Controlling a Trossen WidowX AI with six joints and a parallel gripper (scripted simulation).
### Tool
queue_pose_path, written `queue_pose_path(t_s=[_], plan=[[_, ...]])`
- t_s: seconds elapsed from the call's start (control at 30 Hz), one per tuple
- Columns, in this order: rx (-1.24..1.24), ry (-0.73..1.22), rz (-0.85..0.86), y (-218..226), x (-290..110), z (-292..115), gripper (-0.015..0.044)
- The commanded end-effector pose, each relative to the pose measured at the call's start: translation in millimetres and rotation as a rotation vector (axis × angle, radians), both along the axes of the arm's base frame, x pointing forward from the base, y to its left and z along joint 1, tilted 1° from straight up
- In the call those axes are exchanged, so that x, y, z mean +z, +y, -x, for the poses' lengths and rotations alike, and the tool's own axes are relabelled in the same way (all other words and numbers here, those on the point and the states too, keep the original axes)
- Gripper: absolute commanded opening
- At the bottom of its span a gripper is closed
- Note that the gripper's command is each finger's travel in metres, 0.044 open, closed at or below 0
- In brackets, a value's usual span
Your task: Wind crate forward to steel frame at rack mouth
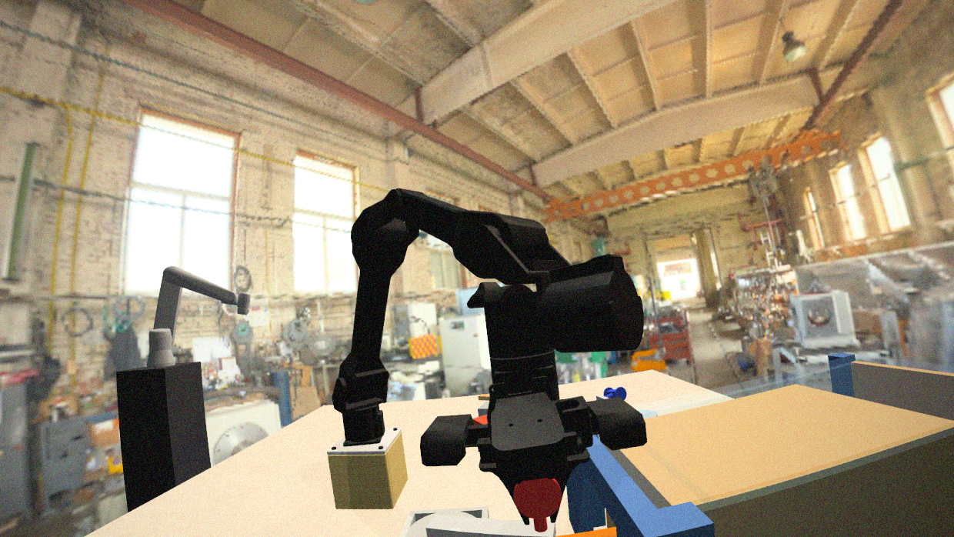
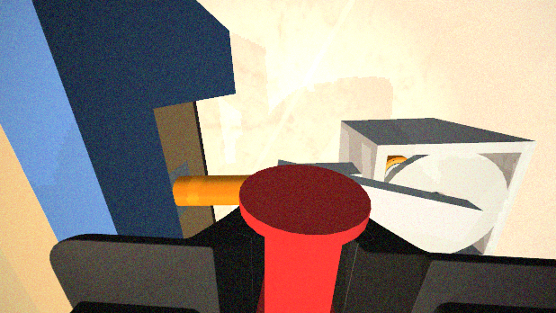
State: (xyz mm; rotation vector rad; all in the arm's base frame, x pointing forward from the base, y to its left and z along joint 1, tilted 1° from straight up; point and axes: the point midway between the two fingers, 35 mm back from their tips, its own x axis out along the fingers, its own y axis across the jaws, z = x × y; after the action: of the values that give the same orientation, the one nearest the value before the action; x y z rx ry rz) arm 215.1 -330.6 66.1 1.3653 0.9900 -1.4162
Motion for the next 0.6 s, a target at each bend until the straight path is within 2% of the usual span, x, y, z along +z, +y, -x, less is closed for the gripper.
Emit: queue_pose_path(t_s=[0.0,0.57], plan=[[0.014,-0.007,-0.028,15,-1,-7,0.0000],[0.014,-0.008,-0.030,34,-2,-11,0.0000]])
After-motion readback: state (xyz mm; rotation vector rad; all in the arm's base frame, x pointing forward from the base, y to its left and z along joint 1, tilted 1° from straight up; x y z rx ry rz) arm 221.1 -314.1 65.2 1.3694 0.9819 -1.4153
